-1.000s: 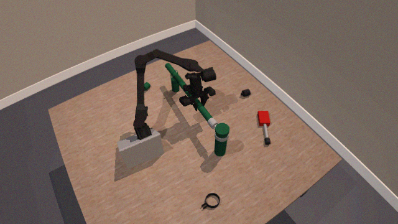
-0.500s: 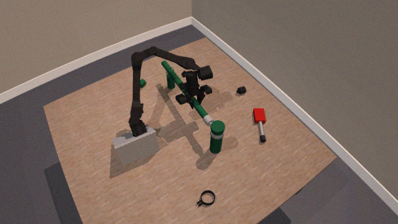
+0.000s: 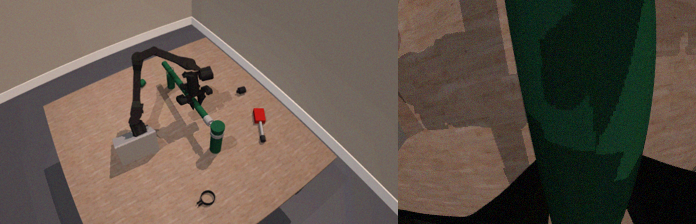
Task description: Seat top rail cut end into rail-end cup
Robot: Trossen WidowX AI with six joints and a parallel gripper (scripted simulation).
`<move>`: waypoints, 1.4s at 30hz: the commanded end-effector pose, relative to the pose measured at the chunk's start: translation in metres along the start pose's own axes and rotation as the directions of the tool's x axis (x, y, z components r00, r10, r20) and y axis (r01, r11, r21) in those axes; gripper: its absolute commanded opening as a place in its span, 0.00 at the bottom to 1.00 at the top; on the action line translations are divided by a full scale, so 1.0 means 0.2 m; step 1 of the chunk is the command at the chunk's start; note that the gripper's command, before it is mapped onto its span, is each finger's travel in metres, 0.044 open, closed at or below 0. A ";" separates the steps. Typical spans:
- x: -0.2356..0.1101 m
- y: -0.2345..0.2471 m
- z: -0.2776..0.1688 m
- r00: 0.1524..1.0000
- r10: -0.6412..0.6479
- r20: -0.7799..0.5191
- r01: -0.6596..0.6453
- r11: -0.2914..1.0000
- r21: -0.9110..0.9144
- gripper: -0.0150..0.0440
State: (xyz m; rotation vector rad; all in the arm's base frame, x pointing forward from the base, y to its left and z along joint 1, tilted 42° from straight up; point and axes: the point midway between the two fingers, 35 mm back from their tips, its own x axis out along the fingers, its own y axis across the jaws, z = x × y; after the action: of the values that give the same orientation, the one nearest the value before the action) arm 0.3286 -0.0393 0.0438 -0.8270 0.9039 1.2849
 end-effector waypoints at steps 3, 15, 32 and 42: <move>0.00 0.00 0.00 1.000 0.000 0.000 0.000 1.000 0.000 0.25; -0.03 0.00 0.02 1.000 0.000 0.000 0.000 1.000 0.000 0.79; -0.33 0.00 0.13 1.000 -0.006 -0.004 0.006 1.000 -0.007 1.00; -0.47 0.02 0.14 1.000 -0.006 -0.003 0.006 1.000 -0.008 1.00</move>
State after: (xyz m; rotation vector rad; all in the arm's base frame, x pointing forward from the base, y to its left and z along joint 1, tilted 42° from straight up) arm 0.3238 -0.0530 0.1392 -0.8320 0.8957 1.2748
